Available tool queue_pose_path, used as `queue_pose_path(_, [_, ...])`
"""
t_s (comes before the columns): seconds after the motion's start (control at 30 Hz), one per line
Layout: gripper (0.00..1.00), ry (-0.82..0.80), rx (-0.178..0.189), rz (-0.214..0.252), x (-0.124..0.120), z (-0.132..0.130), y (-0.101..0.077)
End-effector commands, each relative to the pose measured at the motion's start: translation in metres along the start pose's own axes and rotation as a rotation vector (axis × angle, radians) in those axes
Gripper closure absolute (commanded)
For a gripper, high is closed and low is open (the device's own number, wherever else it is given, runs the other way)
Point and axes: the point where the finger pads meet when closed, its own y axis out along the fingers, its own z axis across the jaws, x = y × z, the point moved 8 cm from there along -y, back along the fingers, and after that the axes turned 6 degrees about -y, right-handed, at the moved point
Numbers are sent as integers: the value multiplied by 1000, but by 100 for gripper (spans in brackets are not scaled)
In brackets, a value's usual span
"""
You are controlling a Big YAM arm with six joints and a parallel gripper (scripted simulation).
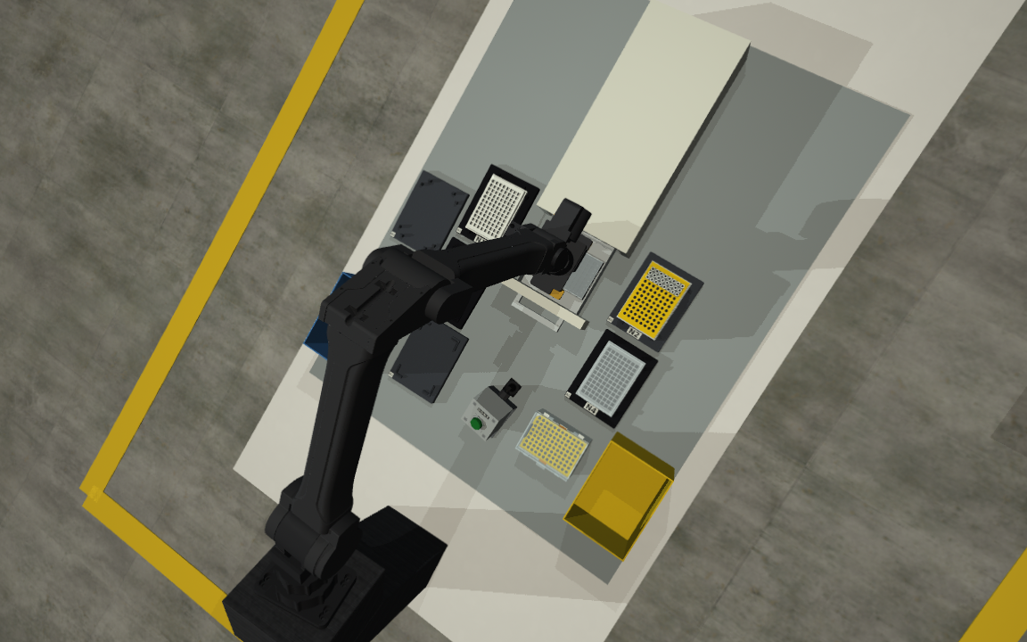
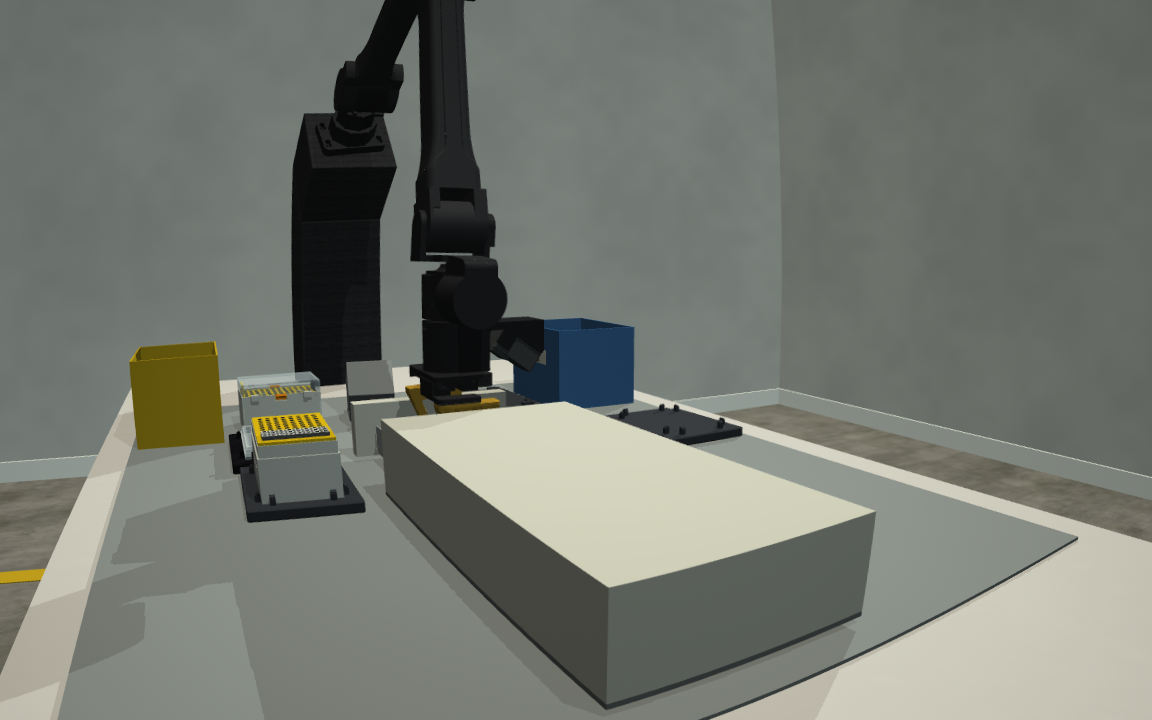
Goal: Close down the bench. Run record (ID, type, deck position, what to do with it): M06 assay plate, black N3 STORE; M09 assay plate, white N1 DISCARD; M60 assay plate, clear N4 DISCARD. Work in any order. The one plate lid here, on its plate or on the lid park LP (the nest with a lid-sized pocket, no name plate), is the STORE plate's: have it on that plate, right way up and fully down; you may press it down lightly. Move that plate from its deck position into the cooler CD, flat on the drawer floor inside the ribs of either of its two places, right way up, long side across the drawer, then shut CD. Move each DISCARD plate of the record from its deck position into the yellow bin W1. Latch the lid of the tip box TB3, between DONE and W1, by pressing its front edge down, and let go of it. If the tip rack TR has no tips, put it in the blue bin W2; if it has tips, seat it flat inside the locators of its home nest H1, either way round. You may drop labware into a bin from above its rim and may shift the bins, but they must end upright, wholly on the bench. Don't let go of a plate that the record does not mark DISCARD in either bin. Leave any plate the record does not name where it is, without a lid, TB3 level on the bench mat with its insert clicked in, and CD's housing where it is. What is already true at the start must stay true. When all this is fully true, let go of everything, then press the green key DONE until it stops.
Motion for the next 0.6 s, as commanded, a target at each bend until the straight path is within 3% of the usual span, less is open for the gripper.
queue_pose_path(0.0, [100,5,-25,-4,6,-14,3])
queue_pose_path(0.07, [100,5,-25,-4,6,-14,3])
queue_pose_path(0.1, [0,5,-25,-4,6,-14,3])
queue_pose_path(0.27, [0,3,-12,-6,6,-17,2])
queue_pose_path(0.33, [0,3,-29,-4,6,-20,2])
queue_pose_path(0.57, [0,3,-30,-4,6,-20,2])
